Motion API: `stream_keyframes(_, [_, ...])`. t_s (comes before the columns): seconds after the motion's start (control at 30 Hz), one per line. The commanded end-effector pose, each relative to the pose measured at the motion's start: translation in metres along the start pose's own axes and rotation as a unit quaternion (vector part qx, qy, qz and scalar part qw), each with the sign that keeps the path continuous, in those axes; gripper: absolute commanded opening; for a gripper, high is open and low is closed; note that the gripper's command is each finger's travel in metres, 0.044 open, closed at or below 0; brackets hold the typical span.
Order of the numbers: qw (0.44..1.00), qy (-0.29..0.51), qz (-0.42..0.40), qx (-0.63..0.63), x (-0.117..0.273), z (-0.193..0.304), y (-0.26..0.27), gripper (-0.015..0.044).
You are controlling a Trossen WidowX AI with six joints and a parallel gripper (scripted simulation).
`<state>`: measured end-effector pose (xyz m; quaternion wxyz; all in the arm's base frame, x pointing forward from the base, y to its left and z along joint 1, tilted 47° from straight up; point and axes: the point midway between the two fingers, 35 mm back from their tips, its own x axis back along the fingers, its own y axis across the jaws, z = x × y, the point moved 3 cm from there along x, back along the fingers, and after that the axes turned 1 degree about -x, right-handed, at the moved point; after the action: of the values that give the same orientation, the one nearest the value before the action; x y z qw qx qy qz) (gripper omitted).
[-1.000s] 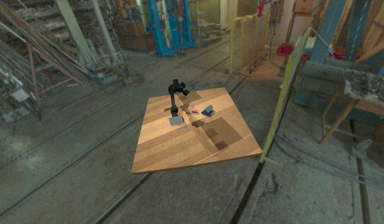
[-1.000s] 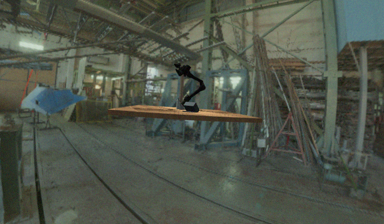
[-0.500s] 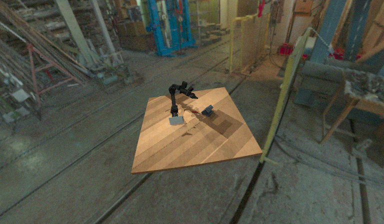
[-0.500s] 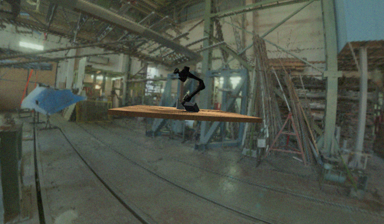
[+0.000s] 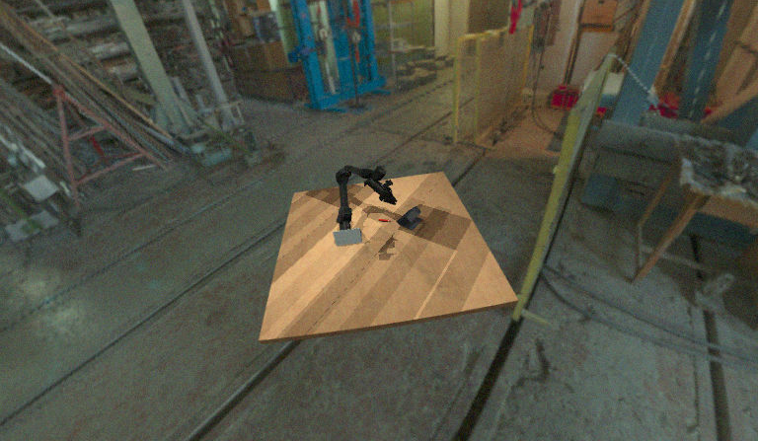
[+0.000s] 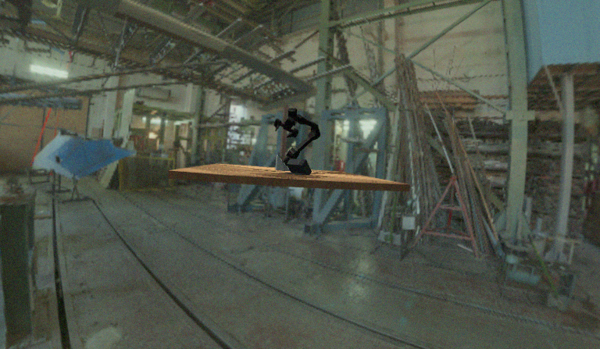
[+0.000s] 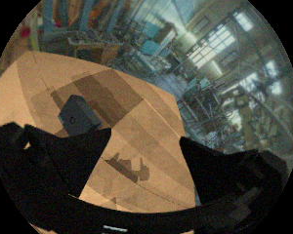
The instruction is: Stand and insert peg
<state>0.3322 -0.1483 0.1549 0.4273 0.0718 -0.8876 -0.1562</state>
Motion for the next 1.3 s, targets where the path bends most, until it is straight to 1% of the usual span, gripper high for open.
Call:
stream_keyframes(0.0, [0.998, 0.046, -0.043, -0.023, -0.014, 0.008, 0.027, 0.0440])
stream_keyframes(0.2, [0.986, 0.125, -0.096, -0.061, -0.030, 0.025, 0.067, 0.0440])
stream_keyframes(0.43, [0.959, 0.224, -0.141, -0.105, -0.040, 0.048, 0.113, 0.0440])
stream_keyframes(0.83, [0.886, 0.397, -0.170, -0.172, -0.037, 0.088, 0.184, 0.0440])
stream_keyframes(1.27, [0.881, 0.407, -0.168, -0.175, -0.043, 0.095, 0.191, 0.0440])
